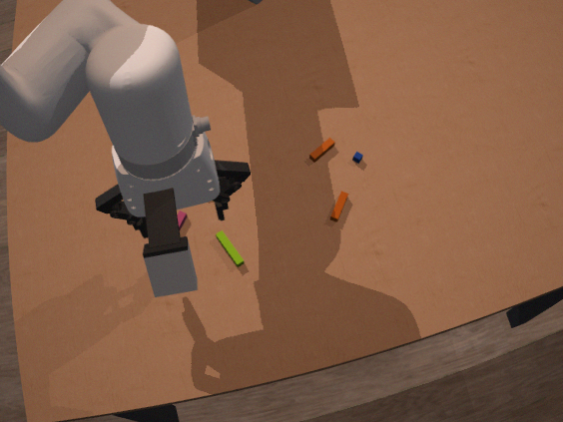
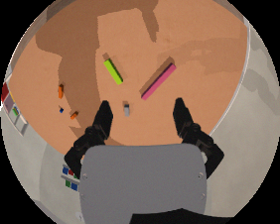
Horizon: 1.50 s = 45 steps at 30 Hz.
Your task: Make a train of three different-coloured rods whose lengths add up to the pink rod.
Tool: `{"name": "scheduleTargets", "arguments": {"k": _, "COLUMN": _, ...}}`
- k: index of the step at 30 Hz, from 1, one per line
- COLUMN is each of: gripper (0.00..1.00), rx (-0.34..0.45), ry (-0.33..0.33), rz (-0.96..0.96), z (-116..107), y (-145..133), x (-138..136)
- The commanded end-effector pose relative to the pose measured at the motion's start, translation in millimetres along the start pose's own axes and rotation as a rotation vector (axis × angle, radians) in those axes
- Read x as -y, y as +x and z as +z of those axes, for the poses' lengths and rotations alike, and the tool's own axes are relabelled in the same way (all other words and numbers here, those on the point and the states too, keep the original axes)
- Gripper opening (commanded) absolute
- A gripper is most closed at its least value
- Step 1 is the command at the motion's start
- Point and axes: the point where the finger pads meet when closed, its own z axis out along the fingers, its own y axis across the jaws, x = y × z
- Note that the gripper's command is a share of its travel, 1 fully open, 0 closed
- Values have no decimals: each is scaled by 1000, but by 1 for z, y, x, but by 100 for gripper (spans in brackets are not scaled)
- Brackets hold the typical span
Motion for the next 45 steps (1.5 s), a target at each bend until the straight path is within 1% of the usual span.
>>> {"name": "scheduleTargets", "arguments": {"k": 1, "gripper": 100, "rx": -3, "ry": 0, "rz": 2, "z": -1, "y": 1, "x": 0}}
{"name": "scheduleTargets", "arguments": {"k": 9, "gripper": 100, "rx": -2, "ry": 2, "rz": 43, "z": -1, "y": 1, "x": 5}}
{"name": "scheduleTargets", "arguments": {"k": 14, "gripper": 100, "rx": 1, "ry": 6, "rz": 142, "z": 0, "y": 1, "x": 16}}
{"name": "scheduleTargets", "arguments": {"k": 18, "gripper": 100, "rx": 6, "ry": 10, "rz": 272, "z": 1, "y": 1, "x": 30}}
{"name": "scheduleTargets", "arguments": {"k": 20, "gripper": 100, "rx": 6, "ry": 10, "rz": 272, "z": 1, "y": 1, "x": 30}}
{"name": "scheduleTargets", "arguments": {"k": 24, "gripper": 100, "rx": 12, "ry": 14, "rz": 446, "z": 1, "y": 0, "x": 49}}
{"name": "scheduleTargets", "arguments": {"k": 35, "gripper": 100, "rx": 25, "ry": 15, "rz": 836, "z": 1, "y": -5, "x": 91}}
{"name": "scheduleTargets", "arguments": {"k": 37, "gripper": 100, "rx": 25, "ry": 15, "rz": 836, "z": 1, "y": -5, "x": 91}}
{"name": "scheduleTargets", "arguments": {"k": 39, "gripper": 100, "rx": 29, "ry": 14, "rz": 959, "z": 1, "y": -8, "x": 105}}
{"name": "scheduleTargets", "arguments": {"k": 45, "gripper": 100, "rx": 32, "ry": 11, "rz": 1146, "z": 0, "y": -12, "x": 124}}
